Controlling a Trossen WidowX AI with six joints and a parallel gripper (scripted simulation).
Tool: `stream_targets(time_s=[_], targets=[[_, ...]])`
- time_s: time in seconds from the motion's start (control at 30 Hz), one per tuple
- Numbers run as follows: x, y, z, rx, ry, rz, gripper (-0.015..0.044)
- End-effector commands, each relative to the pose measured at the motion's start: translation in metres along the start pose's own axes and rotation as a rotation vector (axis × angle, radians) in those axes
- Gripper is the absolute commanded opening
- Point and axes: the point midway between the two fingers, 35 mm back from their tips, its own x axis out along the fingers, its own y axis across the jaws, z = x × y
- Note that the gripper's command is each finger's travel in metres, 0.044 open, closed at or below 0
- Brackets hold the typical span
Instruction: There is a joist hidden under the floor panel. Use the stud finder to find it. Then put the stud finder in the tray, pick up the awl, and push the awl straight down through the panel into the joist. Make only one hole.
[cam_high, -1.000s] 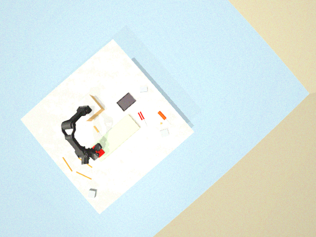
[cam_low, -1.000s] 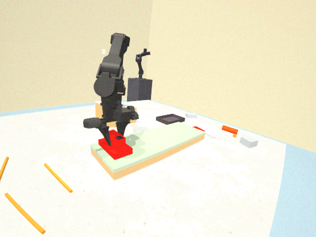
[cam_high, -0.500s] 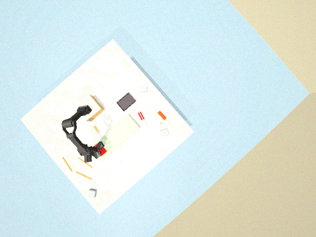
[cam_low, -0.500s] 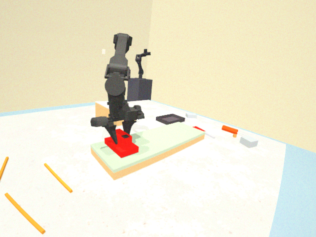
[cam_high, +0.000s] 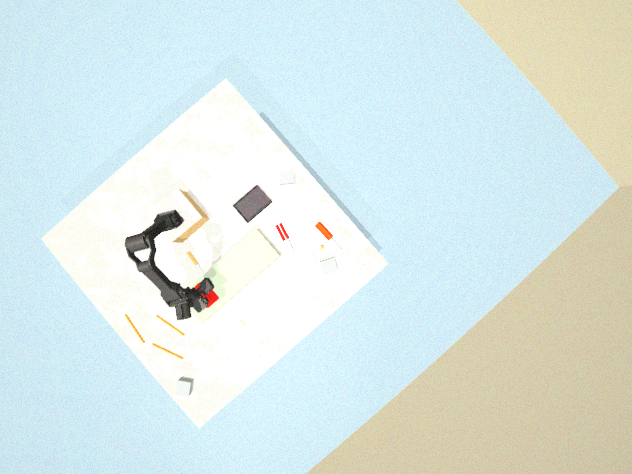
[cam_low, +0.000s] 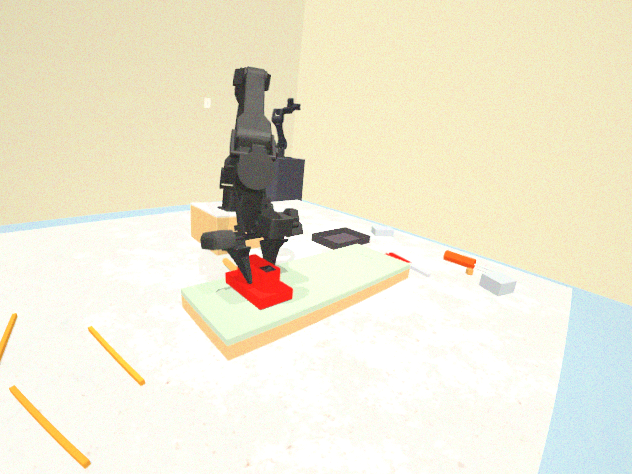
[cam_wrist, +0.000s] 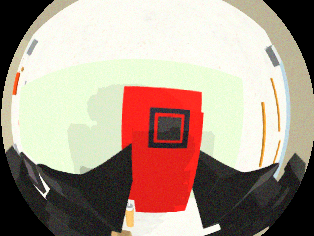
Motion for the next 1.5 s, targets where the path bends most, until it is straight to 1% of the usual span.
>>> stream_targets(time_s=[0.0,1.47], targets=[[0.000,0.012,-0.001,-0.002,0.002,0.003,0.0000],[0.000,0.115,-0.001,0.001,0.001,0.012,0.0000]])
